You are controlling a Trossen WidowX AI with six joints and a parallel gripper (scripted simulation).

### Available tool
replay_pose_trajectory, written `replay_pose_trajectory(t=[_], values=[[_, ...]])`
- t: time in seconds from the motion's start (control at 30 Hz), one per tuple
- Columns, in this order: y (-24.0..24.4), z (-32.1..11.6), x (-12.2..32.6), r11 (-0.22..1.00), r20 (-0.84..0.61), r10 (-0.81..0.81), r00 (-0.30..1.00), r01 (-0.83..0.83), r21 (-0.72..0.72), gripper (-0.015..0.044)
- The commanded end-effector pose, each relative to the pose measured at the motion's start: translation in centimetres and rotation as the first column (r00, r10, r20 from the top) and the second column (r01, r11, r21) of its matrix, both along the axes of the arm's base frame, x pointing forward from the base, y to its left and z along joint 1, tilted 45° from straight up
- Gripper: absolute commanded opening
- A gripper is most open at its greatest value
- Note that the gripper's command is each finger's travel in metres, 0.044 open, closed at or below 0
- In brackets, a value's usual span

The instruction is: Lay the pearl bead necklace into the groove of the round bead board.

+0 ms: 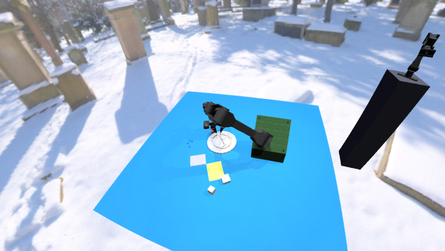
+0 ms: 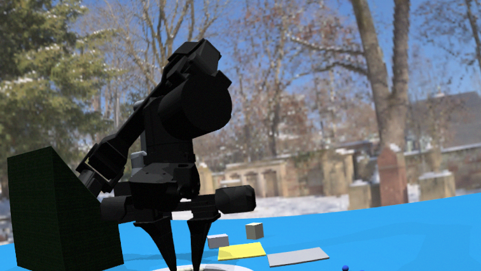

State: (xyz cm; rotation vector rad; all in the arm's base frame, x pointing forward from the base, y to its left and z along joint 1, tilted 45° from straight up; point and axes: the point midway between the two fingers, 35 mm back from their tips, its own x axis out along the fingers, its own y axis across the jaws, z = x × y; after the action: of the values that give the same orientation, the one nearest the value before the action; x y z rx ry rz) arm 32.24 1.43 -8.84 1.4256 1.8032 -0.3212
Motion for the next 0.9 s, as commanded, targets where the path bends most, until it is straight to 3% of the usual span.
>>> replay_pose_trajectory(t=[0.0, 0.7, 0.87], values=[[0.4, -0.4, -0.1, 1.000, -0.004, -0.002, 1.000, 0.002, 0.002, 0.0120], [2.2, -2.1, -0.5, 1.000, -0.011, -0.001, 1.000, 0.001, 0.002, 0.0120], [2.0, -2.0, -0.3, 1.000, -0.005, 0.005, 1.000, -0.005, -0.004, 0.0000]])
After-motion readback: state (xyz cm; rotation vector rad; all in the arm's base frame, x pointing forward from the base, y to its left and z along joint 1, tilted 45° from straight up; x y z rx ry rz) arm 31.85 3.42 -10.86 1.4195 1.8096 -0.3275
